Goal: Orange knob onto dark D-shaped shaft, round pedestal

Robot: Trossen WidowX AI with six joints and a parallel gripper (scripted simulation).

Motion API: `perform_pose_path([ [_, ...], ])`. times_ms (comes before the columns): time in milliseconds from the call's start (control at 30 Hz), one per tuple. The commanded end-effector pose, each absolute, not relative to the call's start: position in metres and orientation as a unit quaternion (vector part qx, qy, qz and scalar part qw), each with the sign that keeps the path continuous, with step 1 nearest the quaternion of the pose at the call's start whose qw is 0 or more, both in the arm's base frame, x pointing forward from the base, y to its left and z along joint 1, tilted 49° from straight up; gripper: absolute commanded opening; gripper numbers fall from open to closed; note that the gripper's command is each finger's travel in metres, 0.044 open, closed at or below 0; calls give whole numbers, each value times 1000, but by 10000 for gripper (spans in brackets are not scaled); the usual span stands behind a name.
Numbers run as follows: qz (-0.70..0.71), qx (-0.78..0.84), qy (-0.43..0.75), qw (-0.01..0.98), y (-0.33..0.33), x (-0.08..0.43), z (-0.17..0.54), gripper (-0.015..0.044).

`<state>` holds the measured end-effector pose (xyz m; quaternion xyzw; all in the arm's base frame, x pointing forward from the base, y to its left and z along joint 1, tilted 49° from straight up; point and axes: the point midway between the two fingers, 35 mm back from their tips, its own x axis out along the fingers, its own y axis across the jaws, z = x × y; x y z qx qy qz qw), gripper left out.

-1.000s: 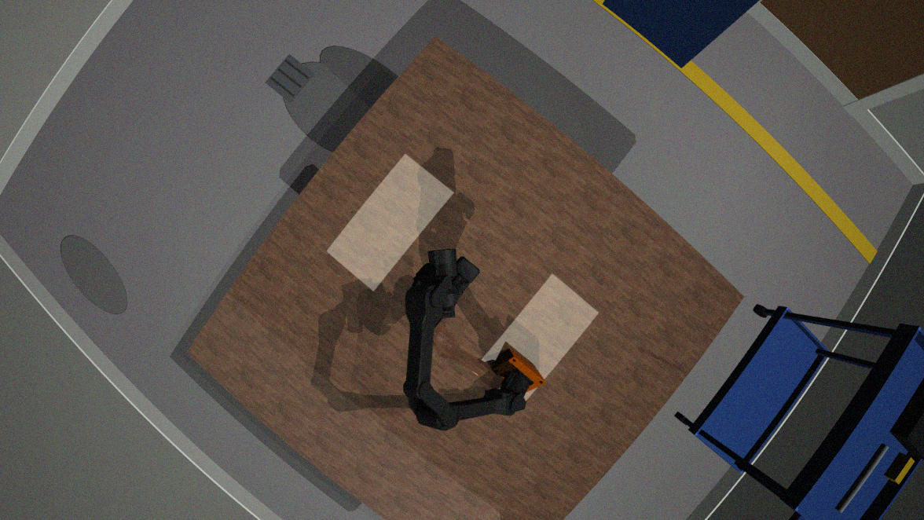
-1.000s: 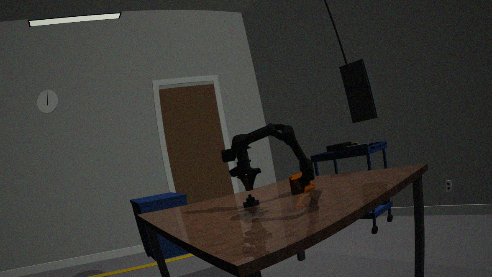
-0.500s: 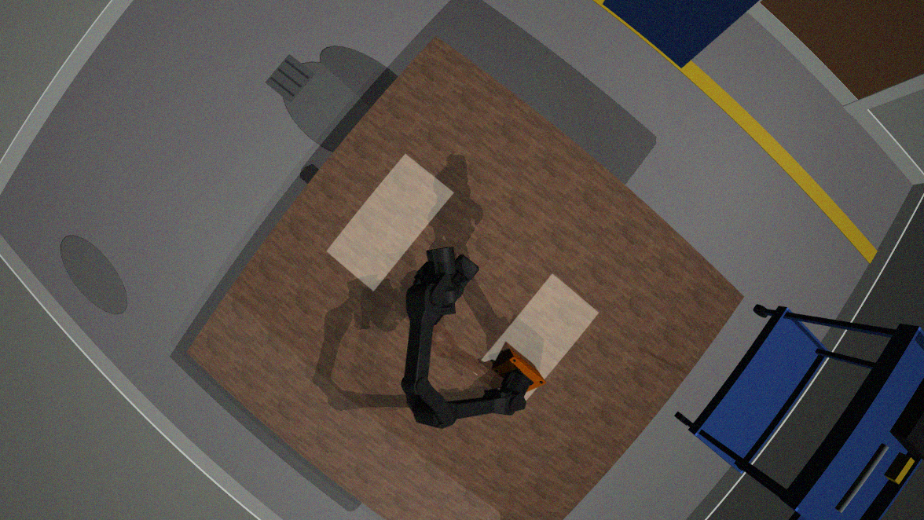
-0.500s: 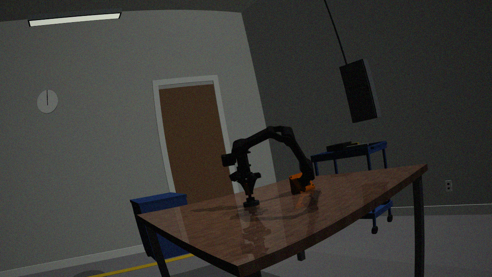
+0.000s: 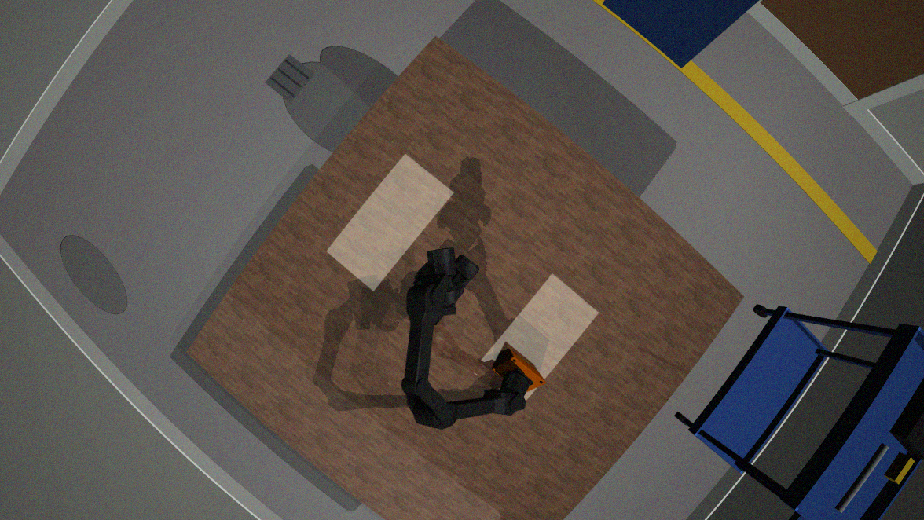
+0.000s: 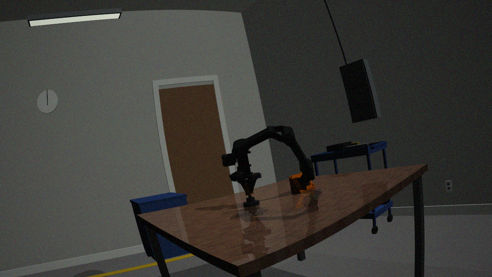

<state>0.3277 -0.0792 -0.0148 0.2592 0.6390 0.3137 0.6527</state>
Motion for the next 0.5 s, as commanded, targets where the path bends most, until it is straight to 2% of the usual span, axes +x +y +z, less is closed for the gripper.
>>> perform_pose_path([
  [0,314,261,638,653,-78,328,-15,0],
  [467,317,258,637,654,-82,329,-12,0],
])
